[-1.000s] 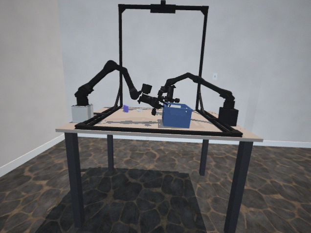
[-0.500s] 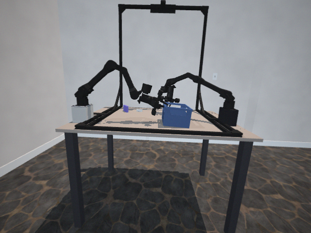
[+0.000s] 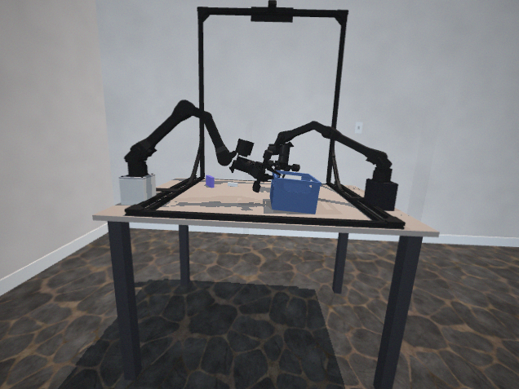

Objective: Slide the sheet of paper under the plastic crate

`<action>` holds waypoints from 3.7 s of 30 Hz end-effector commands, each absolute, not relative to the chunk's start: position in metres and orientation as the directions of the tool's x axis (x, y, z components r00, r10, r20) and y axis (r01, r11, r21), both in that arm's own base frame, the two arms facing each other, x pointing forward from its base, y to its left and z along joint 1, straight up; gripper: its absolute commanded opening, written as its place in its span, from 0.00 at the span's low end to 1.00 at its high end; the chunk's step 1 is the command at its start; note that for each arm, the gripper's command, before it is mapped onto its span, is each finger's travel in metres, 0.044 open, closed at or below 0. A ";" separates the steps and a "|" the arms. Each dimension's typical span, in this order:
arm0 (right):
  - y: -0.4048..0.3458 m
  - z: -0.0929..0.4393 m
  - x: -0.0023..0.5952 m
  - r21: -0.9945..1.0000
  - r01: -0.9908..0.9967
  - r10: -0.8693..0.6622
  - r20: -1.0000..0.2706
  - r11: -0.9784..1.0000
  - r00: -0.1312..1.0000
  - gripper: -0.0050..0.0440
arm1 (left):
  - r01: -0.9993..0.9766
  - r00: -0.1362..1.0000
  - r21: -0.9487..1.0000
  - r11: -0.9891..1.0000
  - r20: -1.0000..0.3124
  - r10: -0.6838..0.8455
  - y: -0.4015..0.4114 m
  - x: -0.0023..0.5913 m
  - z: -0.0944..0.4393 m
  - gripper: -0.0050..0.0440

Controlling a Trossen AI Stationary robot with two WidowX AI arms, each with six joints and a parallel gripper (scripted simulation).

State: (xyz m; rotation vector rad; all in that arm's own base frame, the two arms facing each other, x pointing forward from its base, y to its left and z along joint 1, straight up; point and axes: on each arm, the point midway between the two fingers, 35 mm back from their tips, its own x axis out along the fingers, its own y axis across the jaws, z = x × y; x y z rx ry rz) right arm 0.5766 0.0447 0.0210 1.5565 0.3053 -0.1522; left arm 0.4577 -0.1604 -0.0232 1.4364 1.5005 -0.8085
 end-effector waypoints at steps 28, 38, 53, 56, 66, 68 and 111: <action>0.045 0.066 0.587 0.983 0.183 0.098 -0.183 0.006 0.978 0.10 | 0.992 0.030 0.087 0.095 -0.874 0.485 -0.156 0.449 -0.045 0.22; 0.045 0.066 0.587 0.983 0.183 0.098 -0.183 0.006 0.978 0.10 | 0.992 0.026 0.084 0.096 -0.873 0.486 -0.157 0.449 -0.059 0.22; 0.045 0.066 0.587 0.983 0.183 0.098 -0.183 0.006 0.978 0.10 | 0.992 0.022 0.081 0.098 -0.872 0.488 -0.157 0.449 -0.081 0.22; 0.045 0.066 0.587 0.983 0.183 0.098 -0.183 0.006 0.978 0.10 | 0.992 0.022 0.080 0.099 -0.872 0.488 -0.156 0.449 -0.083 0.22; 0.045 0.066 0.587 0.983 0.183 0.098 -0.183 0.006 0.978 0.10 | 0.992 0.021 0.080 0.099 -0.872 0.489 -0.156 0.449 -0.086 0.22; 0.045 0.066 0.587 0.983 0.183 0.098 -0.183 0.006 0.978 0.10 | 0.992 0.021 0.080 0.099 -0.872 0.489 -0.156 0.449 -0.087 0.22; 0.045 0.066 0.587 0.983 0.183 0.098 -0.183 0.006 0.978 0.10 | 0.992 -0.003 0.060 0.110 -0.866 0.500 -0.145 0.449 -0.096 0.22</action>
